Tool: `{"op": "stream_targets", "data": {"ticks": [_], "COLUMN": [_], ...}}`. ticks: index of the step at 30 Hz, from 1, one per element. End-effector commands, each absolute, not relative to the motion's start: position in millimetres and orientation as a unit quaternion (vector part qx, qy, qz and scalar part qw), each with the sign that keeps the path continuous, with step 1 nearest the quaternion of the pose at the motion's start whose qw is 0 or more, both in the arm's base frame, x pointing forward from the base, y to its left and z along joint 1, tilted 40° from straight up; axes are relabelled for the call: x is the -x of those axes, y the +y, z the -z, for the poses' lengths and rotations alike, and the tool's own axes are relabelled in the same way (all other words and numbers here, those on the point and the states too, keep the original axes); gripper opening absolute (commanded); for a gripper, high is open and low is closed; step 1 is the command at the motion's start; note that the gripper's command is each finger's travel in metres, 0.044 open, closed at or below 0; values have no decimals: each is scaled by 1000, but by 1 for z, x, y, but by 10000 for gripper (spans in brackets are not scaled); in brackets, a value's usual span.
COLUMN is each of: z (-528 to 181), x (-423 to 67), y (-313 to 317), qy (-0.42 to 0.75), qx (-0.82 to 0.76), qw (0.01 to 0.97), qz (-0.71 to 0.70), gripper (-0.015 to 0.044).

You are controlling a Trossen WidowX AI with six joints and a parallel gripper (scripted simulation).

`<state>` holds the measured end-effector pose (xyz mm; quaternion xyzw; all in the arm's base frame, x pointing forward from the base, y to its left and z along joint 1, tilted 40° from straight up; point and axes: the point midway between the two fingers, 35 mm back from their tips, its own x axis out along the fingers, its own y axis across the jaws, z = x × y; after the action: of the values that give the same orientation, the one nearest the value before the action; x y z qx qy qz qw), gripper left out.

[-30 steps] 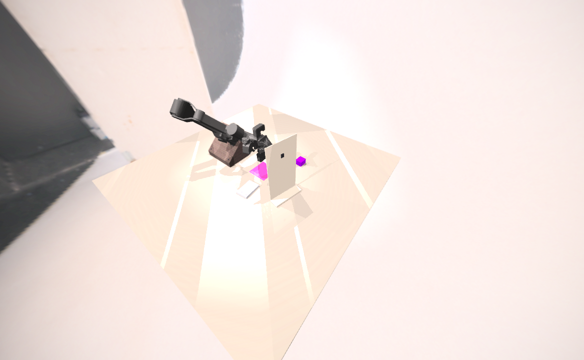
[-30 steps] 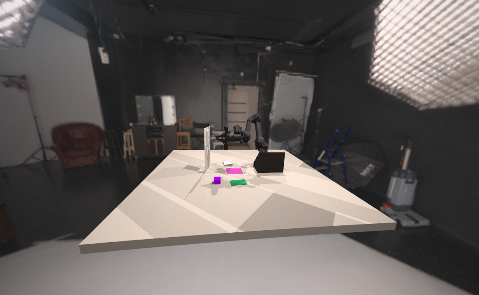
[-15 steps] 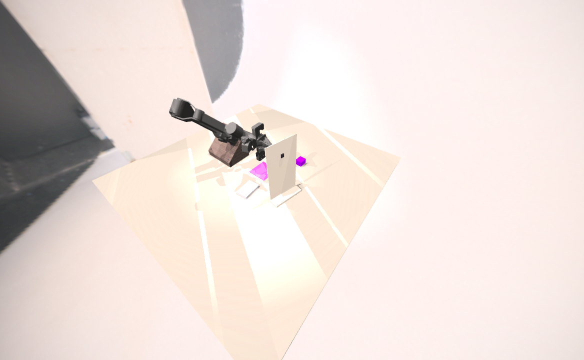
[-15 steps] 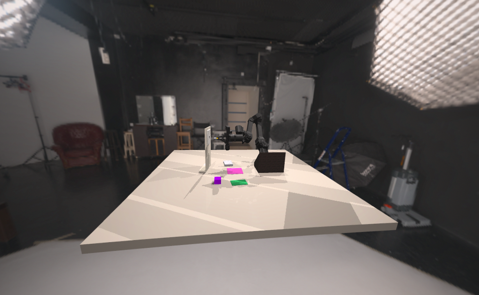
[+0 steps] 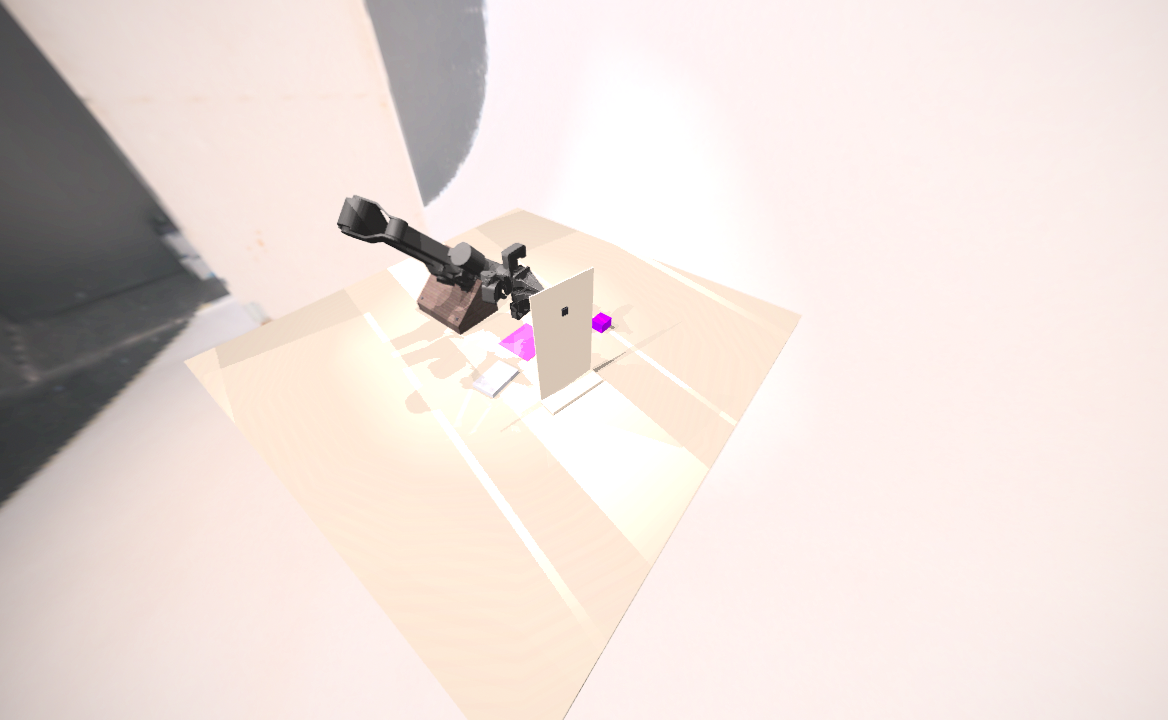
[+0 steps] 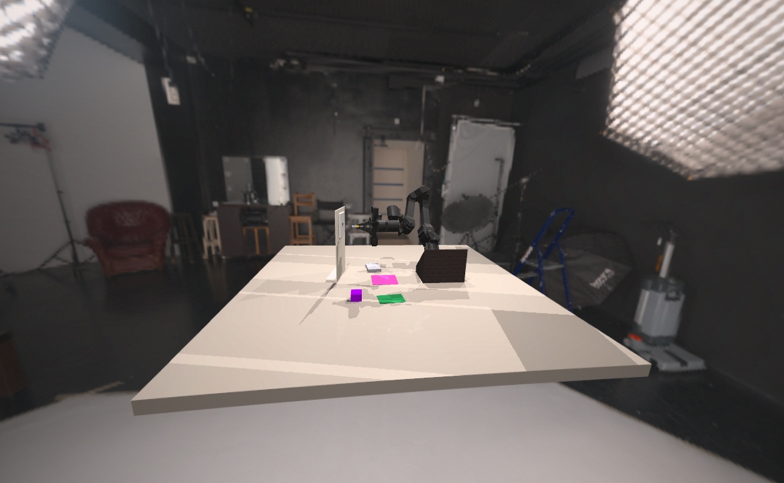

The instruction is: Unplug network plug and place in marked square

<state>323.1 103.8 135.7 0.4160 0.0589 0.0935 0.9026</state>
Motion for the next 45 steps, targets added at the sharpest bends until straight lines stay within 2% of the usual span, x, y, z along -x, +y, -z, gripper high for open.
{"op": "stream_targets", "data": {"ticks": [1, 39, 45], "z": [-135, -181, -152], "x": [-319, -290, -291], "y": [103, 136, 130], "qy": [58, 59, 100], "qx": [-417, -418, -427], "qw": [903, 902, 898], "qz": [-91, -90, -42], "gripper": [0, 0, 0]}}
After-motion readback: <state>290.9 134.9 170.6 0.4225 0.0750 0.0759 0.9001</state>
